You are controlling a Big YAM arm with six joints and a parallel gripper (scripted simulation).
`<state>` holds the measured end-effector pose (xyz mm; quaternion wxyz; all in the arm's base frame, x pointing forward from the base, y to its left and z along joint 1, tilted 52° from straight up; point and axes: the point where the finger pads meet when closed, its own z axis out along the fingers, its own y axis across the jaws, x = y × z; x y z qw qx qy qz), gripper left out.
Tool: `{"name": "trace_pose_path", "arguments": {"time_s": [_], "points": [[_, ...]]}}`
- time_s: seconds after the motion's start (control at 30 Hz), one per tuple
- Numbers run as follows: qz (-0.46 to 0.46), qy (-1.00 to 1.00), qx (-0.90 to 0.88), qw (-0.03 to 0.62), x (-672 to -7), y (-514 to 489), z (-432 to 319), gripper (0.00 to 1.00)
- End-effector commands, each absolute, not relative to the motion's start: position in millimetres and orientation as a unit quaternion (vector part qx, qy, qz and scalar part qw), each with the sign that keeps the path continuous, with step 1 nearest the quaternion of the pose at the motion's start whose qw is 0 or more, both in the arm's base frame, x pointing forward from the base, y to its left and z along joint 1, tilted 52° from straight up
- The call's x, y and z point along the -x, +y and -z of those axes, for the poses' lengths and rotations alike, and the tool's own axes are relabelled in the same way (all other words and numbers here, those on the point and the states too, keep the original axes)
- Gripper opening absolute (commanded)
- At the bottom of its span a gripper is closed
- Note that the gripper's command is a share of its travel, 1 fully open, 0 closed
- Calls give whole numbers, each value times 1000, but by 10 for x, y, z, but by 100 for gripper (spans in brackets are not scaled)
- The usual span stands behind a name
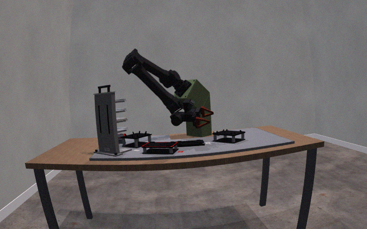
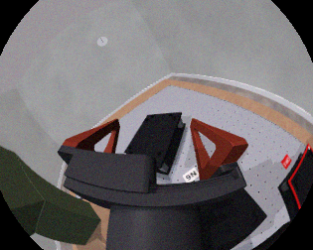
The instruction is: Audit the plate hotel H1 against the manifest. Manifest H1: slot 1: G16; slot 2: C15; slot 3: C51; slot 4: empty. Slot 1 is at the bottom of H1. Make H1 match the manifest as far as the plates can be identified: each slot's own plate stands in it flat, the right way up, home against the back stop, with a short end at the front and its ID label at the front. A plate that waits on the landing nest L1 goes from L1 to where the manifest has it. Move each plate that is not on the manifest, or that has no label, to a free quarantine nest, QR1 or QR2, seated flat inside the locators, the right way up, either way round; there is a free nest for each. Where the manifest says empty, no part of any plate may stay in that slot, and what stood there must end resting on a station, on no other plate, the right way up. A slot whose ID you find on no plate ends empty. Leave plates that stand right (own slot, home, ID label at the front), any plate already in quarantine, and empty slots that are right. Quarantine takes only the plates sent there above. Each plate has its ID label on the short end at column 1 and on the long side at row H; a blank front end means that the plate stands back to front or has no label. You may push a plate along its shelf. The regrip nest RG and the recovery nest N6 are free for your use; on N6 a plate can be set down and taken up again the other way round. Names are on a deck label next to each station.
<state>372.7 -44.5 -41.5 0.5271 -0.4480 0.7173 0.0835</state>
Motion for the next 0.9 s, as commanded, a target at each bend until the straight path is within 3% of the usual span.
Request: {"name": "trace_pose_path", "arguments": {"time_s": [0.0,0.53,0.57,0.87], "points": [[-84,717,449,527,-3719,-430,408,100],[-84,717,449,527,-3719,-430,408,100],[-95,725,446,516,-3652,-301,434,0],[-104,803,395,434,-3632,-208,575,0]]}}
